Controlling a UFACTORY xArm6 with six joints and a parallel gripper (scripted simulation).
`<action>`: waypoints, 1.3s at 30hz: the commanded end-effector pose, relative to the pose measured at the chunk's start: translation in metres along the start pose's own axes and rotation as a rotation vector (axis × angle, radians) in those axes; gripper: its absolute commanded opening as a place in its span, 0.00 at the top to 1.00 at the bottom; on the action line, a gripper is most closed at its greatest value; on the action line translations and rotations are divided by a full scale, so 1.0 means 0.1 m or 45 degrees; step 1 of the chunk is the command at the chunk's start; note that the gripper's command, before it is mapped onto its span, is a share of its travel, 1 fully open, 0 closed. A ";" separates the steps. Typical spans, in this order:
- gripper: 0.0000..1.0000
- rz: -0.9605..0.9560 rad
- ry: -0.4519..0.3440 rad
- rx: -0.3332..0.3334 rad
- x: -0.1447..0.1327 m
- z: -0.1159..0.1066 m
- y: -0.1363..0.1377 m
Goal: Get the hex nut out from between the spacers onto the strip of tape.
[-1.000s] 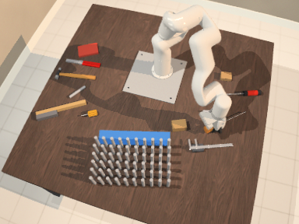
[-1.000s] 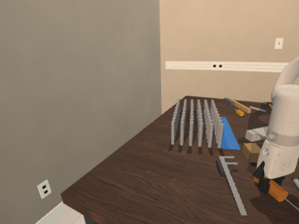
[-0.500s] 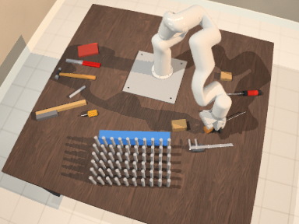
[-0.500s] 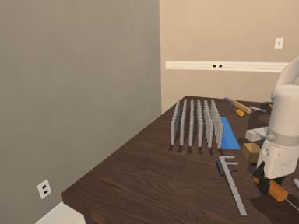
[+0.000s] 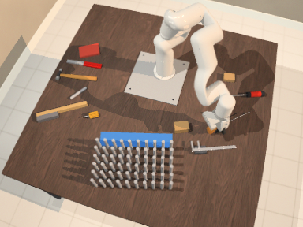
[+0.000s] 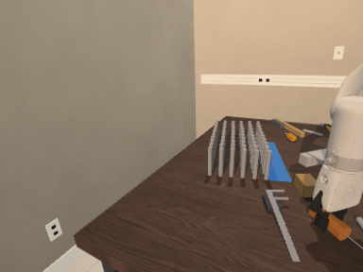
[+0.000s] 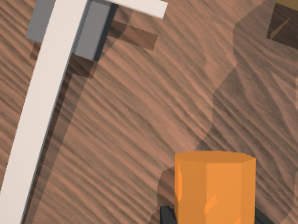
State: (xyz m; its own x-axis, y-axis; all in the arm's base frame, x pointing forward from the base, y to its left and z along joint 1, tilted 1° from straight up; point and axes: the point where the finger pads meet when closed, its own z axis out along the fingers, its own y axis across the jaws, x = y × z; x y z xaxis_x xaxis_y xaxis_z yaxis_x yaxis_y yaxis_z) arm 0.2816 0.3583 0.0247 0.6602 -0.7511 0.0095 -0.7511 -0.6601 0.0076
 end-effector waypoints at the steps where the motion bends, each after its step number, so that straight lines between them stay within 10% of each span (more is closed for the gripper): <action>1: 1.00 0.000 -0.001 0.006 0.00 -0.17 -0.02; 39: 1.00 0.000 -0.001 0.006 0.00 -1.36 -0.01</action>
State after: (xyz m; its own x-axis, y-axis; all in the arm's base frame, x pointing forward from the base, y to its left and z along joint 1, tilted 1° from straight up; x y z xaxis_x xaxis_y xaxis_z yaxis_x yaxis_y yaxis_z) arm 0.2815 0.3599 0.1522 0.6602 -0.7510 0.0093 -0.7511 -0.6602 0.0064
